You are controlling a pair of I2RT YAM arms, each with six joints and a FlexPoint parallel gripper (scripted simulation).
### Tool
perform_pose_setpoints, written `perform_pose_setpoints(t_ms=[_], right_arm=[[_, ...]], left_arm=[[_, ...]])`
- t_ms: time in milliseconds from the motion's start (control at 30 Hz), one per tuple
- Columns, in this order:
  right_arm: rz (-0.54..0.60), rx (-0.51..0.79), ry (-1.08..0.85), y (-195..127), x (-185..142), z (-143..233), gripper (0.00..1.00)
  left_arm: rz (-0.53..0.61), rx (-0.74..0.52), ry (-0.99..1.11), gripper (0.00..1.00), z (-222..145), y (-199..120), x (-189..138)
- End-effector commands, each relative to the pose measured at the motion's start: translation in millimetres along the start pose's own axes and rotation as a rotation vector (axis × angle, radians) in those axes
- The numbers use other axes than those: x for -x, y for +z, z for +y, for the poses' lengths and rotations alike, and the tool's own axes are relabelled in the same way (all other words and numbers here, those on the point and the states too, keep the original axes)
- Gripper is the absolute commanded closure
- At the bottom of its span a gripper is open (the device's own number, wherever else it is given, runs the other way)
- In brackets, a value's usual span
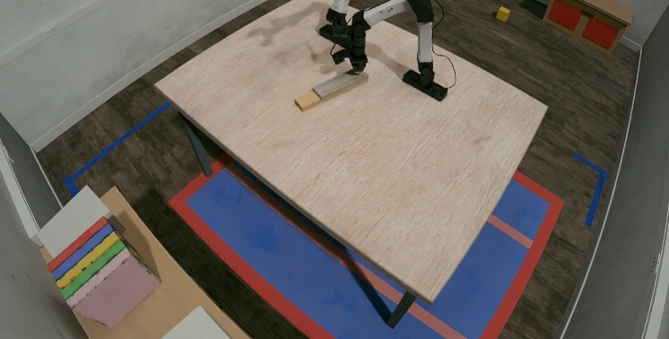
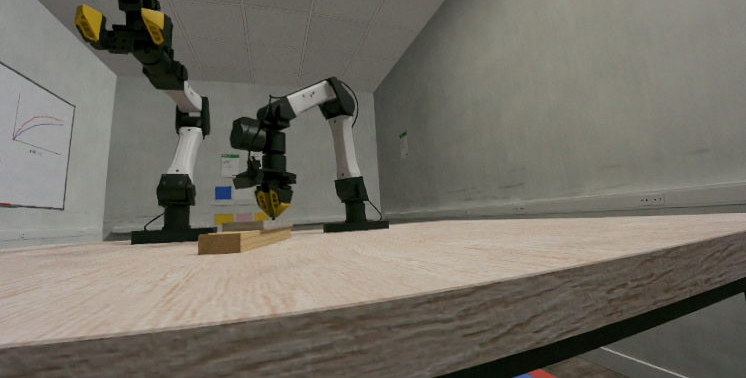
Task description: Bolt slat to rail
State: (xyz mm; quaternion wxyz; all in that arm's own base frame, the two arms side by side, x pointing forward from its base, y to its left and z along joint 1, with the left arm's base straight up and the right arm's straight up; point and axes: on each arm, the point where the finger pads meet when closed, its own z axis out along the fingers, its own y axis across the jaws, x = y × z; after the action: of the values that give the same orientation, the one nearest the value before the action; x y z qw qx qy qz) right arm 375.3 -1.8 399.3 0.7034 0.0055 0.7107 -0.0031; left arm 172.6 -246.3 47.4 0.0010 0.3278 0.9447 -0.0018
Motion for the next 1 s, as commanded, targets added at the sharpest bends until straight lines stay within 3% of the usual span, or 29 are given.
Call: perform_pose_setpoints(t_ms=[0,967], right_arm=[[-0.024,0.012,-0.003,-1.0,7.7,1.9,0.0],[-0.024,0.012,-0.003,-1.0,7.7,1.9,0.0]], left_arm=[[-0.021,-0.002,0.095,0.86,-2.3,4.2,5.7],[-0.021,0.003,0.634,0.86,-2.4,4.3,5.6]])
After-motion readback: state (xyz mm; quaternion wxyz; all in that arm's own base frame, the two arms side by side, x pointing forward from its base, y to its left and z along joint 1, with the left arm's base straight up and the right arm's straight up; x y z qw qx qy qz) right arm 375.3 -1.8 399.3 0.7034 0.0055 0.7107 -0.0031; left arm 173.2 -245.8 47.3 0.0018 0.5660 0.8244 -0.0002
